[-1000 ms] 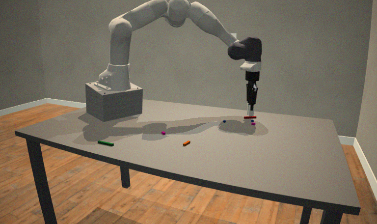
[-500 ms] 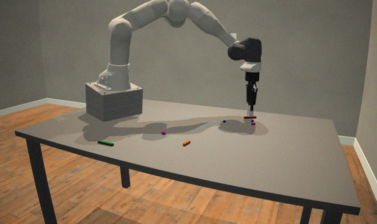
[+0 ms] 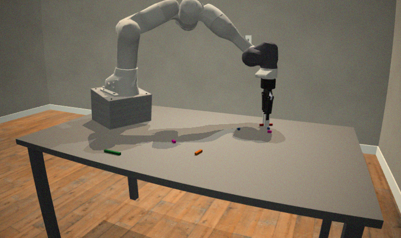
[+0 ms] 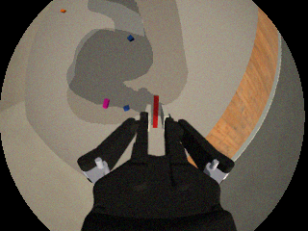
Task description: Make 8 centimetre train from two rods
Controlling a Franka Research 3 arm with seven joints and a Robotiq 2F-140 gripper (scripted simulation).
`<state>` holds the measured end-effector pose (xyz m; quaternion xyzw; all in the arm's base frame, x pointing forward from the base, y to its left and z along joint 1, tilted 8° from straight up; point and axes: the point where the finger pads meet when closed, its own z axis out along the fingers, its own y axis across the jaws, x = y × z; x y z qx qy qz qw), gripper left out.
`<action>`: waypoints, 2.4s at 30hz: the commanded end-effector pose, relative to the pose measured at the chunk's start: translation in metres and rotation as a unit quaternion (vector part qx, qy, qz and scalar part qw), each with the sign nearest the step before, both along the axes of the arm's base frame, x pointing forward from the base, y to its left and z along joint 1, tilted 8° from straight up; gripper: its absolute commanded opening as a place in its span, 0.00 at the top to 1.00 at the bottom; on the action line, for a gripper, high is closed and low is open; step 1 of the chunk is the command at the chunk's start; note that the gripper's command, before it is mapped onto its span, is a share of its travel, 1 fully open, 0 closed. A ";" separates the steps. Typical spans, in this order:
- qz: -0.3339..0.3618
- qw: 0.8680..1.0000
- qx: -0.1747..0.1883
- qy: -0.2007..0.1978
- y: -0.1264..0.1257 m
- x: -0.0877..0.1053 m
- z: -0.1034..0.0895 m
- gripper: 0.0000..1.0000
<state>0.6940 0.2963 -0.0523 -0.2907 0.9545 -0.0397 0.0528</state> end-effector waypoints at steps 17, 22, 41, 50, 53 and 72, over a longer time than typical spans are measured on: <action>0.001 1.000 0.001 -0.002 0.000 0.002 -0.001 0.77; 0.001 1.000 0.001 -0.002 0.000 0.002 -0.001 0.77; 0.001 1.000 0.001 -0.002 0.000 0.002 -0.001 0.88; 0.001 1.000 0.001 -0.002 0.000 0.002 -0.001 0.88; 0.001 1.000 0.001 -0.002 0.000 0.002 -0.001 0.88; 0.001 1.000 0.001 -0.002 0.000 0.002 -0.001 0.88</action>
